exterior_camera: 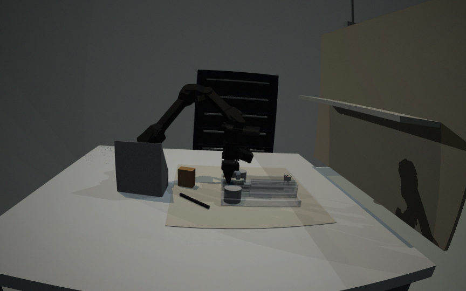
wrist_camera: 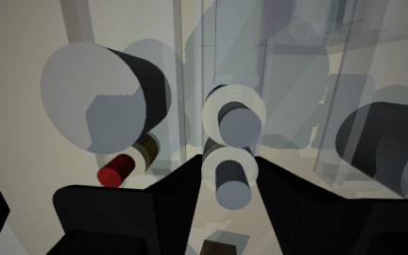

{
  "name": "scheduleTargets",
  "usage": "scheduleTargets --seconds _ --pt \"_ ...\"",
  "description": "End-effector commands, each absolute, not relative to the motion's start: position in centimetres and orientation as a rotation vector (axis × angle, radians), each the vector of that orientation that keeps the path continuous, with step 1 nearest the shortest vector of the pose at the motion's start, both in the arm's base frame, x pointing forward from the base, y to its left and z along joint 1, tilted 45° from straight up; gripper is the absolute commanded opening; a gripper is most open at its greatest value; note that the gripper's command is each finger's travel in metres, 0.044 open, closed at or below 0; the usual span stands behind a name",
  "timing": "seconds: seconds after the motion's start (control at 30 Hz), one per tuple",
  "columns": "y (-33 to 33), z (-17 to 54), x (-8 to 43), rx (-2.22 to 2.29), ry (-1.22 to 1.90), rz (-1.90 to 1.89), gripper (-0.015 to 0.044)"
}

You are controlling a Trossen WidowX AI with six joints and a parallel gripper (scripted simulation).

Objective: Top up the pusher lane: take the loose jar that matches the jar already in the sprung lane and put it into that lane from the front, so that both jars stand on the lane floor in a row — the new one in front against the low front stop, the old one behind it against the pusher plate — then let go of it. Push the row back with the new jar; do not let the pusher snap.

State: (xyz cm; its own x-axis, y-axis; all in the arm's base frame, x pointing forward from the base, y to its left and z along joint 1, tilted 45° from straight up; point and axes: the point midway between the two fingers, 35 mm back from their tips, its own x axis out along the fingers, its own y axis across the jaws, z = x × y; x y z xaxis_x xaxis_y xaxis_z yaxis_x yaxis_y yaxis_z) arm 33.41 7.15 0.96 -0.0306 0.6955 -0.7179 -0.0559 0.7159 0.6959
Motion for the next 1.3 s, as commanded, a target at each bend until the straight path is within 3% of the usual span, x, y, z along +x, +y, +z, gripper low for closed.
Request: scheduleTargets --seconds 0.0,1.1,1.27 --pt "7.25 1.03 33.52 0.556 1.481 0.659 0.0" --pt "7.12 0.93 33.05 0.556 1.481 0.659 0.0" --pt "7.1 0.94 33.15 0.556 1.481 0.659 0.0131"
